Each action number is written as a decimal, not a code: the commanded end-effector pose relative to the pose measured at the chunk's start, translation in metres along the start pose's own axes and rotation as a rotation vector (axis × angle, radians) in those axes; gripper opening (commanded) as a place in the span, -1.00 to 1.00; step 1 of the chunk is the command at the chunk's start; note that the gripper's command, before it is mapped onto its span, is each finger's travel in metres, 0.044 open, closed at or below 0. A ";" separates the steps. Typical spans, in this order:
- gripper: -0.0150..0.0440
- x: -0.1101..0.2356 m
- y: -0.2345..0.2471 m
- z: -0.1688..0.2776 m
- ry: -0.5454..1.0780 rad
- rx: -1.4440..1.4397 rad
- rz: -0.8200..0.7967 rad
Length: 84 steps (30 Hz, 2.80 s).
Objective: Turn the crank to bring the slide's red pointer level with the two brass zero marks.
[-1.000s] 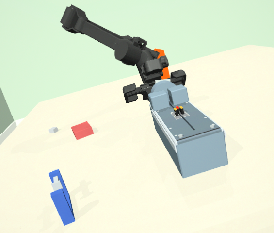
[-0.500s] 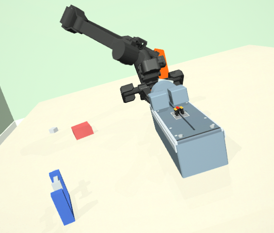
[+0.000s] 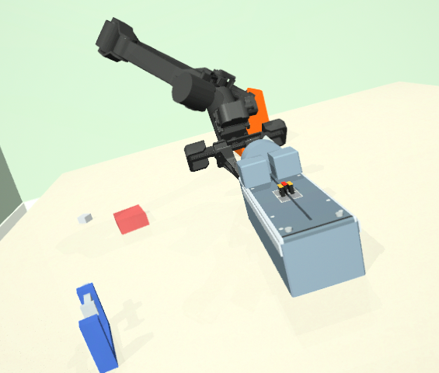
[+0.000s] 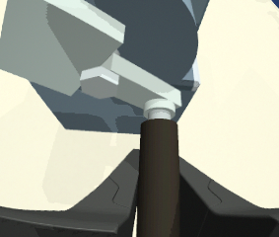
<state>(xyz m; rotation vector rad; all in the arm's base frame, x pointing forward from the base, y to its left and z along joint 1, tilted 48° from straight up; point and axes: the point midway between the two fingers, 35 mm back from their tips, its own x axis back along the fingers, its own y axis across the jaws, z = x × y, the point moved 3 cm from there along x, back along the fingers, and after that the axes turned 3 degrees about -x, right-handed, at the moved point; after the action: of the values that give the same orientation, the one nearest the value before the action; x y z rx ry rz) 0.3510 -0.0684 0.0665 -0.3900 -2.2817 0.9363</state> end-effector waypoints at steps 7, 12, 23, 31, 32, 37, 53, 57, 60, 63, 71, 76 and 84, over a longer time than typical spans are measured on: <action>-0.49 0.011 -0.006 -0.011 -0.005 -0.005 0.014; -0.49 0.015 -0.005 -0.015 -0.005 -0.006 0.014; -0.49 0.015 -0.004 -0.015 -0.005 -0.006 0.014; -0.49 0.015 -0.004 -0.015 -0.005 -0.006 0.014; -0.49 0.015 -0.004 -0.015 -0.005 -0.006 0.014; -0.49 0.015 -0.004 -0.015 -0.005 -0.006 0.014; -0.49 0.015 -0.004 -0.015 -0.005 -0.006 0.014; -0.49 0.015 -0.004 -0.015 -0.005 -0.006 0.014; -0.49 0.015 -0.004 -0.015 -0.005 -0.006 0.014; -0.49 0.015 -0.004 -0.015 -0.005 -0.006 0.014; -0.49 0.015 -0.004 -0.015 -0.005 -0.006 0.014; -0.49 0.015 -0.004 -0.015 -0.005 -0.006 0.014; -0.49 0.014 -0.004 -0.014 -0.004 -0.004 0.012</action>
<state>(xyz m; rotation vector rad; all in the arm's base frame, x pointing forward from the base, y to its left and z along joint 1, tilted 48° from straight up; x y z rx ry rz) 0.3496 -0.0572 0.0836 -0.4048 -2.2873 0.9399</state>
